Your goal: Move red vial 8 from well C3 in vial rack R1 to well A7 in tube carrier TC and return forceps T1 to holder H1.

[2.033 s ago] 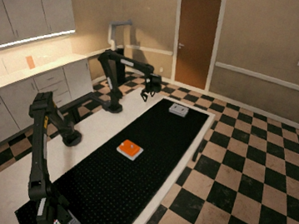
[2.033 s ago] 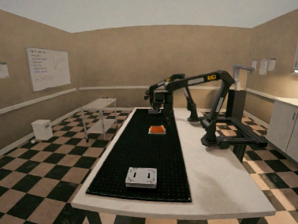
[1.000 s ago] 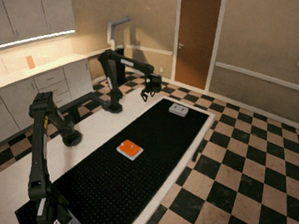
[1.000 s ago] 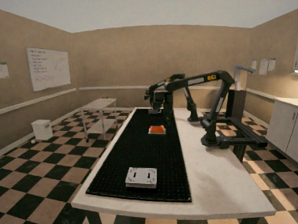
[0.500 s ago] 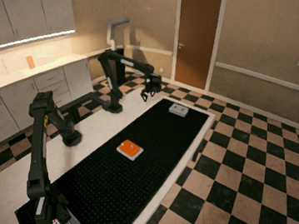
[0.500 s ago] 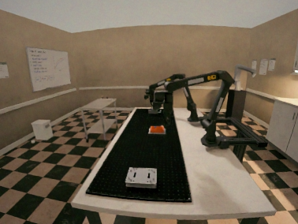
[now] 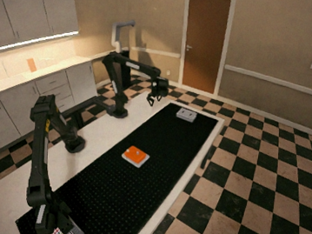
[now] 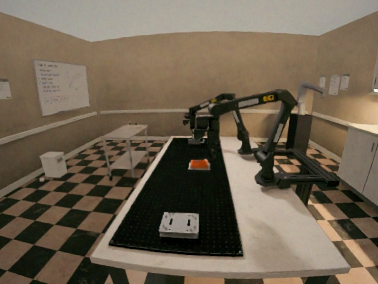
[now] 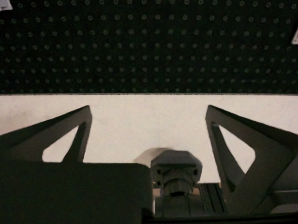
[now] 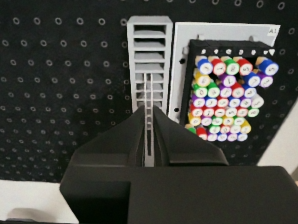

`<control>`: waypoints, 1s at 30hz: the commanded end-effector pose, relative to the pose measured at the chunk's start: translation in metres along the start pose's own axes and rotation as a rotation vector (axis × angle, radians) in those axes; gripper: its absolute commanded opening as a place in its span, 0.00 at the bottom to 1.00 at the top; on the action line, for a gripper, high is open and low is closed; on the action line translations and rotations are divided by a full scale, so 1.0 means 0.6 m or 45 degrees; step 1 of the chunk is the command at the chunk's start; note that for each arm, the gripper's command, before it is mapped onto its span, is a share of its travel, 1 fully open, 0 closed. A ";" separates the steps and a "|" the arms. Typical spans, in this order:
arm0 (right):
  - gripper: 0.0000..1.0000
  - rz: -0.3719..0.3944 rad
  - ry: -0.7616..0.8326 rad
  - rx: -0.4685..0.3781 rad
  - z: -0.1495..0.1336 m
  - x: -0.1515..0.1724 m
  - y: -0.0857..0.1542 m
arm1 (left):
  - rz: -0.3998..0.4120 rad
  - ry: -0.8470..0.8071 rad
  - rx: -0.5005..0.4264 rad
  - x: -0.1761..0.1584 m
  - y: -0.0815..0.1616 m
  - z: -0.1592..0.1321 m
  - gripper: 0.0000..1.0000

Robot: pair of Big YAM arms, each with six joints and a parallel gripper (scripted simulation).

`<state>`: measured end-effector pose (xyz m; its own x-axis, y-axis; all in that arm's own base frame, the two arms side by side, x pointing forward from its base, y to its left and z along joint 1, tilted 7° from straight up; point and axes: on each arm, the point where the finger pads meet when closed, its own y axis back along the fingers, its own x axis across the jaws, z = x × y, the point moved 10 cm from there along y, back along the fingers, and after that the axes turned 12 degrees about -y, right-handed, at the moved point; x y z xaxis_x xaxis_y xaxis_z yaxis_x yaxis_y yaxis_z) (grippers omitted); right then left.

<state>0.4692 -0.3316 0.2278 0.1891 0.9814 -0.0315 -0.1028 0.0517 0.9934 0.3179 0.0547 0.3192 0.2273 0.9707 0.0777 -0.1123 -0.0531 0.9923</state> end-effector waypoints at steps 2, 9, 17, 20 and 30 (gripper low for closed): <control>0.08 -0.023 0.001 -0.062 0.026 -0.005 0.040 | 0.015 -0.013 -0.039 0.013 0.029 0.025 1.00; 0.08 -0.030 0.001 -0.078 0.023 -0.004 0.063 | 0.015 -0.013 -0.039 0.013 0.029 0.025 1.00; 0.08 -0.022 0.000 -0.060 0.020 -0.004 0.059 | 0.015 -0.013 -0.039 0.013 0.029 0.025 1.00; 0.08 -0.029 0.001 -0.074 0.023 -0.005 0.070 | 0.015 -0.013 -0.039 0.013 0.029 0.025 1.00; 0.08 -0.028 0.001 -0.073 0.022 -0.005 0.080 | 0.015 -0.013 -0.039 0.013 0.029 0.025 1.00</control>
<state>0.4678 -0.3306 0.2459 0.1891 0.9814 -0.0319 -0.1036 0.0522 0.9932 0.3179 0.0547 0.3192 0.2273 0.9707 0.0777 -0.1123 -0.0531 0.9923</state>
